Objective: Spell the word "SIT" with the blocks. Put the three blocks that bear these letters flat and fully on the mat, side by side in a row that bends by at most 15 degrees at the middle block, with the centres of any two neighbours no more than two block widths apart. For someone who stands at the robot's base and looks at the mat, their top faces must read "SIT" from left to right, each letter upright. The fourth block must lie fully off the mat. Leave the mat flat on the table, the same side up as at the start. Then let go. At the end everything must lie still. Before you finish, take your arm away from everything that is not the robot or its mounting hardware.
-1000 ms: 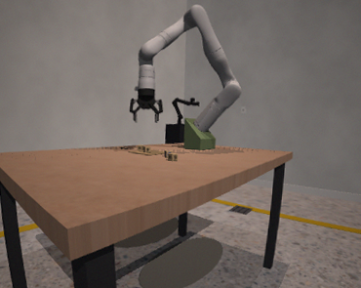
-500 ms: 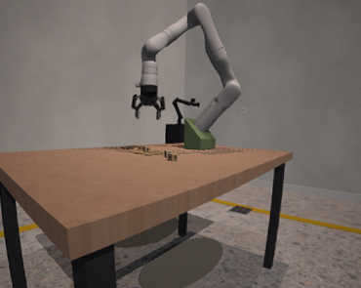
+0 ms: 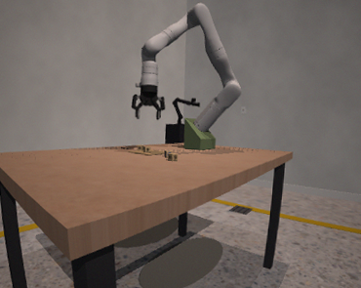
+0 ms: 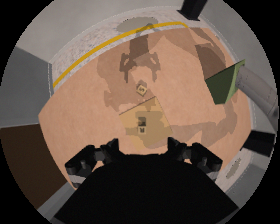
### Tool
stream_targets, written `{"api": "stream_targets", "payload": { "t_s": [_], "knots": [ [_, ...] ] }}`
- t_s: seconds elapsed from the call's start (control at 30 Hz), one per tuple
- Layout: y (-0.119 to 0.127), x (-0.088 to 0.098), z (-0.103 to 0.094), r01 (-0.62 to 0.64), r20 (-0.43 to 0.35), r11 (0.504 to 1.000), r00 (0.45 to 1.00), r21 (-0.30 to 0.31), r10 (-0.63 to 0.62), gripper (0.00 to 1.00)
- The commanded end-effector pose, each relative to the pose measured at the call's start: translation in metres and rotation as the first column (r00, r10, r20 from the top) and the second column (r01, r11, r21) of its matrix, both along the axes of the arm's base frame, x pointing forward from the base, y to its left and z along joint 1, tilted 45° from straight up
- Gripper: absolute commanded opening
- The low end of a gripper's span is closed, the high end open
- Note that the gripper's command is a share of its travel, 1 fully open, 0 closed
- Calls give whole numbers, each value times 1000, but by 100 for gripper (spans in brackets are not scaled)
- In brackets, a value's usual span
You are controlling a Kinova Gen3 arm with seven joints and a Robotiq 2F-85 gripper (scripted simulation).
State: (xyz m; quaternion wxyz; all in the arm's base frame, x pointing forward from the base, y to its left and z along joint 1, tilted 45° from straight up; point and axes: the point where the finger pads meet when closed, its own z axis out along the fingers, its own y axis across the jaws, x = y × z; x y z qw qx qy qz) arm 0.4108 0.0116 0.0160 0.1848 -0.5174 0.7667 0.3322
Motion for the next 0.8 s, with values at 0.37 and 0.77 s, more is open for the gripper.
{"api": "stream_targets", "payload": {
  "t_s": [0.37, 0.77],
  "knots": [
    [6, -6, -8, -193, 164, 981, 968, 3, 190, 100],
    [18, -12, -21, -512, 463, 856, 742, -74, 485, 100]
  ]
}}
